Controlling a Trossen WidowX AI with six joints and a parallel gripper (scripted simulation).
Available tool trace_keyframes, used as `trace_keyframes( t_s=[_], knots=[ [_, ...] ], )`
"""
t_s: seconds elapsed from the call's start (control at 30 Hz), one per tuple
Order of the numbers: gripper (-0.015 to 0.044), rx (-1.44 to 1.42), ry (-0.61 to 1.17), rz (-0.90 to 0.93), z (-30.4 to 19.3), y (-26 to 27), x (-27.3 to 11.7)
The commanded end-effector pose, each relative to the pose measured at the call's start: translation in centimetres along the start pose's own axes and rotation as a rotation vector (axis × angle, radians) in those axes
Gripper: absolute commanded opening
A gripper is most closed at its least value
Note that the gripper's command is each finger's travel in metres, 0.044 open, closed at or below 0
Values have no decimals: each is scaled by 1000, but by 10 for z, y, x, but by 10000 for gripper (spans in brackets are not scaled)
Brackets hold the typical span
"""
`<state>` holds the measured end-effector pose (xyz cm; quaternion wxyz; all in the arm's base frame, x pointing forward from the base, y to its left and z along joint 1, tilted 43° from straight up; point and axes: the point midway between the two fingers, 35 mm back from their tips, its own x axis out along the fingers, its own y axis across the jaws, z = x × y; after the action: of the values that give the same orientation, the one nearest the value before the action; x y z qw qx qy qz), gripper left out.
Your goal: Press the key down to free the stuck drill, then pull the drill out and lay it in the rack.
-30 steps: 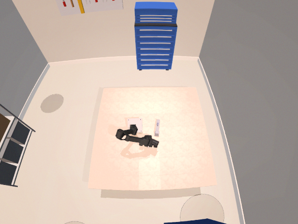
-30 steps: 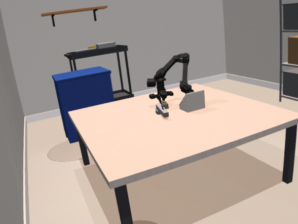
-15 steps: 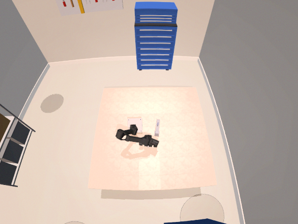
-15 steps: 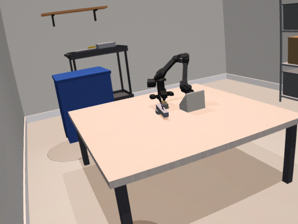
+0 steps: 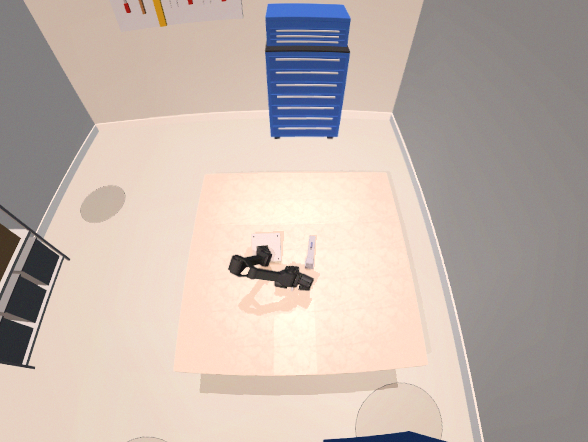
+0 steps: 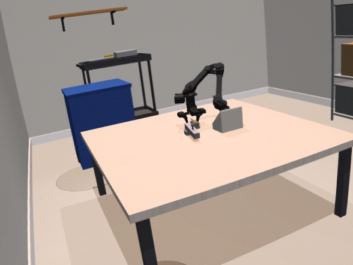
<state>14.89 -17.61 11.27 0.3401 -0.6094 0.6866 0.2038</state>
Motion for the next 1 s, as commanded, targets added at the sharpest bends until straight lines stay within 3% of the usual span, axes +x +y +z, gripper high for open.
trace_keyframes(
  t_s=[0.0, 0.07, 0.7, 0.77, 0.97],
  knots=[
    [394, -1, -2, 0, 0, 0, 0],
    [440, -1, -3, 0, 0, 0, -2],
    [440, -7, -24, 4, -1, 0, -78],
    [440, -7, -29, -3, 3, -1, -72],
    [440, 223, -90, -297, 15, -68, -118]
  ],
)
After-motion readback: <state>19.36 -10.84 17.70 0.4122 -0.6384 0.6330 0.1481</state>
